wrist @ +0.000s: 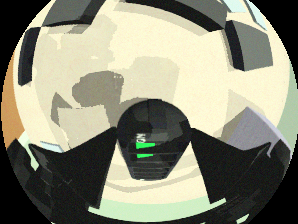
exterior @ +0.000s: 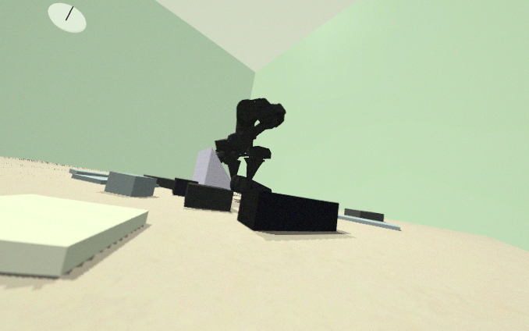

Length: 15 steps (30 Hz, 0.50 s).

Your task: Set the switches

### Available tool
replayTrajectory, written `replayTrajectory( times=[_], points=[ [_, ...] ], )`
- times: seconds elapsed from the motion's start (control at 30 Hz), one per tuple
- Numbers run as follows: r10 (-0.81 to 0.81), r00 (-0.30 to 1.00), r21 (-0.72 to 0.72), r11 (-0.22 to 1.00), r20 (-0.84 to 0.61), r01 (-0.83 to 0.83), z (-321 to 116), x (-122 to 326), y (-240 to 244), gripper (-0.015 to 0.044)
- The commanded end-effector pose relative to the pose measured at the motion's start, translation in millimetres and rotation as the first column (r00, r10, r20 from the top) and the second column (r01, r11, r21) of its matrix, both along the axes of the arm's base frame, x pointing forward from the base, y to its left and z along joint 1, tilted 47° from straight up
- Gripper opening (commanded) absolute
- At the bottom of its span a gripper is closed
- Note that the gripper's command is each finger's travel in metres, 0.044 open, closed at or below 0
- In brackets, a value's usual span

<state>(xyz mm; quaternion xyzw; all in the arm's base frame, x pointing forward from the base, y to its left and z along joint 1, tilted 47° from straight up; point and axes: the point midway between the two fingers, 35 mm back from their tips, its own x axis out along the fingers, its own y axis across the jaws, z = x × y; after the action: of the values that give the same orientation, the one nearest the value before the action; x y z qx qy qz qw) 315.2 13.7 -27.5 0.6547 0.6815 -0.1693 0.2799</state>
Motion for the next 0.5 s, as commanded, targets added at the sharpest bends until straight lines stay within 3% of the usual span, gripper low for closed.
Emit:
replayTrajectory(
  times=[0.0,0.47],
  points=[
    [-0.007,1.0,-0.006,1.0,-0.003,0.007,5.7,-1.0,-0.6,0.0336],
    [-0.011,1.0,-0.035,0.999,-0.001,0.011,17.0,-2.3,-2.6,0.0336]
  ],
)
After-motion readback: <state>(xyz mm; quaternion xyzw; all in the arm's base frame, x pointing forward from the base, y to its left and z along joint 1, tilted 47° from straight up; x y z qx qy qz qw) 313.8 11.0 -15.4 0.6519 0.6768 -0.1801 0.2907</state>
